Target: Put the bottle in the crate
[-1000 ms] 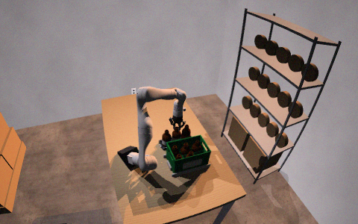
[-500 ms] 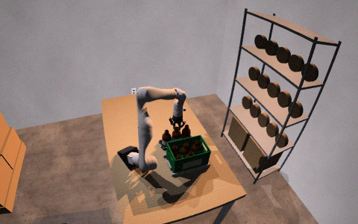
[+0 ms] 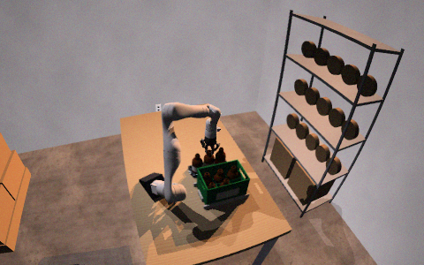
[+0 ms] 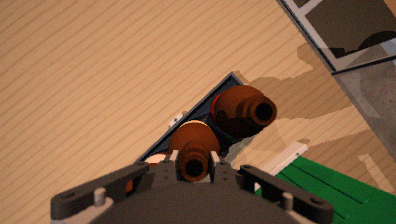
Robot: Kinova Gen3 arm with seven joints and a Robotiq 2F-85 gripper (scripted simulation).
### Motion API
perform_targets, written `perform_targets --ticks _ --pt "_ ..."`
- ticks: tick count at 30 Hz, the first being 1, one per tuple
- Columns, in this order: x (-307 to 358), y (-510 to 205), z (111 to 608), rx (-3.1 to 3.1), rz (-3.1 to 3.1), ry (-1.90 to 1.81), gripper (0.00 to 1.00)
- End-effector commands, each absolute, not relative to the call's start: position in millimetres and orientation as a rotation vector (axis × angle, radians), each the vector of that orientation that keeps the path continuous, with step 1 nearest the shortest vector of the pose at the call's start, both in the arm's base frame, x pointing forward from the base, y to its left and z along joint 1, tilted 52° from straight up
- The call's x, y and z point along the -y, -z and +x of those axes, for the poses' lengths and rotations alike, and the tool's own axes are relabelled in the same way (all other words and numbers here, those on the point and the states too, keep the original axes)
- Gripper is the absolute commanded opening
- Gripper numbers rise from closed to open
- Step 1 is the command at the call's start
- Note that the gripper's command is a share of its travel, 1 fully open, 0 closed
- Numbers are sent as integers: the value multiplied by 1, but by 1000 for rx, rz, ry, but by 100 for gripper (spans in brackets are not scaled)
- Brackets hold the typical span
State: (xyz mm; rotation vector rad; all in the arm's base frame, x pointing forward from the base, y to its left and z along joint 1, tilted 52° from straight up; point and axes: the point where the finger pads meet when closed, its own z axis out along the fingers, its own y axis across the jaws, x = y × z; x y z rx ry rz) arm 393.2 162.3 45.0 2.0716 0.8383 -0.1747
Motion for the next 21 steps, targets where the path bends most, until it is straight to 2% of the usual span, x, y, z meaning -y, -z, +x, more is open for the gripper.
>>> perform_targets --ticks 1,21 --pt "-160 -43 393 -841 2071 181 0" --pt "-170 -52 390 -841 2071 181 0"
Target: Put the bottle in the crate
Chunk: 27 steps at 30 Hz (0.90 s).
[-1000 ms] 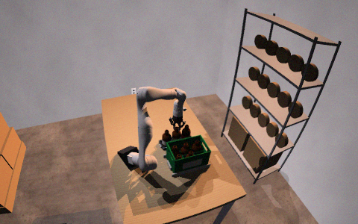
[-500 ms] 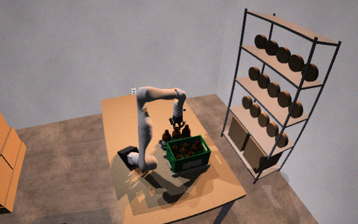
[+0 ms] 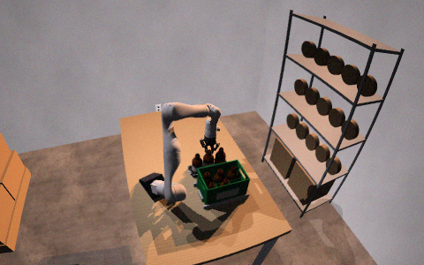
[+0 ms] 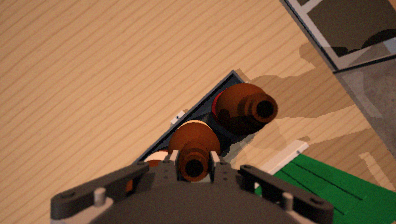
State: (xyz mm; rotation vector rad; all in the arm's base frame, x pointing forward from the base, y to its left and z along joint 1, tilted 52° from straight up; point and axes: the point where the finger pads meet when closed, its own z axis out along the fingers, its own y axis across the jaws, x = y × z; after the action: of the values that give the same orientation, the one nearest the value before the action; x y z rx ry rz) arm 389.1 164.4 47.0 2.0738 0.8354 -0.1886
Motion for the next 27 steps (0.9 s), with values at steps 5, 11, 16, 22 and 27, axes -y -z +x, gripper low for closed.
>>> perform_targets --ticks 5,11,16,22,27 --pt "-174 -56 389 -841 2071 181 0" --pt "-179 -61 387 -841 2071 181 0" --pt "-181 -64 387 -841 2071 181 0" --pt "-185 -67 386 -841 2071 181 0" --pt "-187 -69 385 -841 2071 181 0"
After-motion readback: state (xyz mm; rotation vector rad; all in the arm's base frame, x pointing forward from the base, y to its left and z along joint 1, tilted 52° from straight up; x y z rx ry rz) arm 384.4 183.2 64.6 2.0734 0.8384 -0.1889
